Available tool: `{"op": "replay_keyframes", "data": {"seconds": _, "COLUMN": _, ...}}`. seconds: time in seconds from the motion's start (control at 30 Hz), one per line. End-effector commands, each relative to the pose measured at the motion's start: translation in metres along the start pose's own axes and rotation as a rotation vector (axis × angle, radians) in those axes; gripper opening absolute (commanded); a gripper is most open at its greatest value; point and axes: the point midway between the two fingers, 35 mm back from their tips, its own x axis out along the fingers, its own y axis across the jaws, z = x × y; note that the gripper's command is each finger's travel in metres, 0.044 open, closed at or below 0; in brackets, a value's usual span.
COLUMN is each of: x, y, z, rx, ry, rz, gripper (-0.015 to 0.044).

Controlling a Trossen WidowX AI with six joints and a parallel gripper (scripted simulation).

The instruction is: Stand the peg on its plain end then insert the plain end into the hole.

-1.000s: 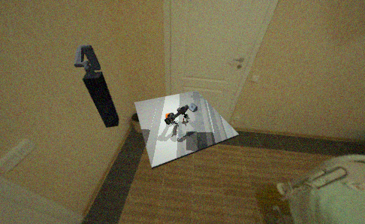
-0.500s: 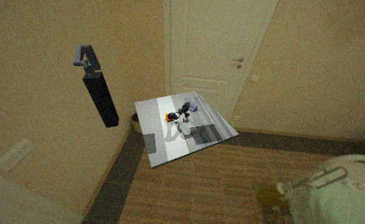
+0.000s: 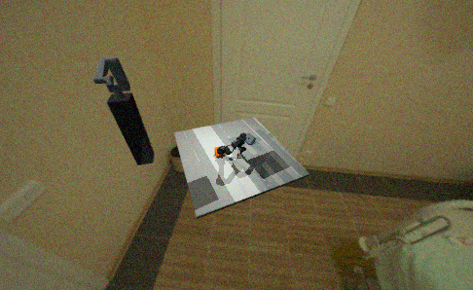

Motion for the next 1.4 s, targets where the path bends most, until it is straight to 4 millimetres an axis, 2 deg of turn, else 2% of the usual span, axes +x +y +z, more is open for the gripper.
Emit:
{"op": "replay_keyframes", "data": {"seconds": 0.0, "x": 0.006, "y": 0.000, "z": -0.001, "rx": 0.001, "ry": 0.001, "rz": -0.004, "gripper": 0.0440}}
{"op": "replay_keyframes", "data": {"seconds": 1.37, "x": 0.068, "y": -0.001, "z": -0.001, "rx": 0.003, "ry": 0.001, "rz": -0.007, "gripper": 0.0440}}
